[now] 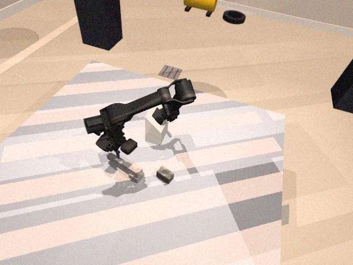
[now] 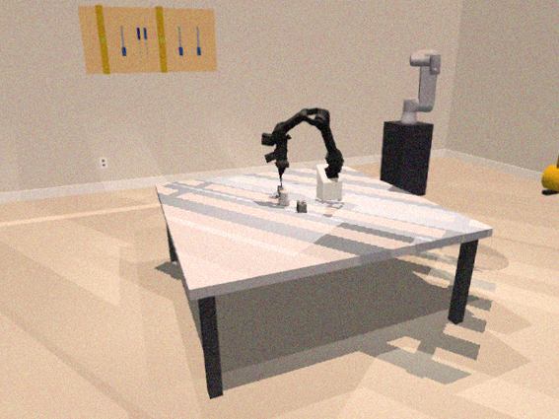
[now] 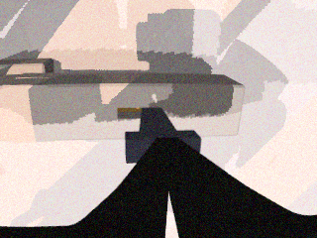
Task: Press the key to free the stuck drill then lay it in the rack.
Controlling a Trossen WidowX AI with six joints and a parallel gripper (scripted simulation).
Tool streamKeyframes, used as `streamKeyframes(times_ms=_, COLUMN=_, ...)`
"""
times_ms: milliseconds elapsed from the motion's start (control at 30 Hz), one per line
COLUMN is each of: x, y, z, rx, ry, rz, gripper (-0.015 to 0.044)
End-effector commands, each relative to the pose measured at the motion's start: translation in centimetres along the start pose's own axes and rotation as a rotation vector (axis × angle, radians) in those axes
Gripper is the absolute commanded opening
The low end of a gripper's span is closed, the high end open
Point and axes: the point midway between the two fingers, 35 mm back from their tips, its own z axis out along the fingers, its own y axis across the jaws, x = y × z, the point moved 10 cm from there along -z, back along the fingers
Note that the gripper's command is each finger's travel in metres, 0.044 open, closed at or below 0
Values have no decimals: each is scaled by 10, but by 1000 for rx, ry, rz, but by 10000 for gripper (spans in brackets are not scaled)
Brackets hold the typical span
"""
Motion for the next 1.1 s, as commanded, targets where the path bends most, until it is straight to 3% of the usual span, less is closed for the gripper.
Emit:
streamKeyframes(times_ms=0, x=5, y=2, z=14, rx=-16, ry=33, rz=7, gripper=0)
streamKeyframes(times_ms=1067, x=7, y=3, z=24, rx=-16, ry=33, rz=7, gripper=0)
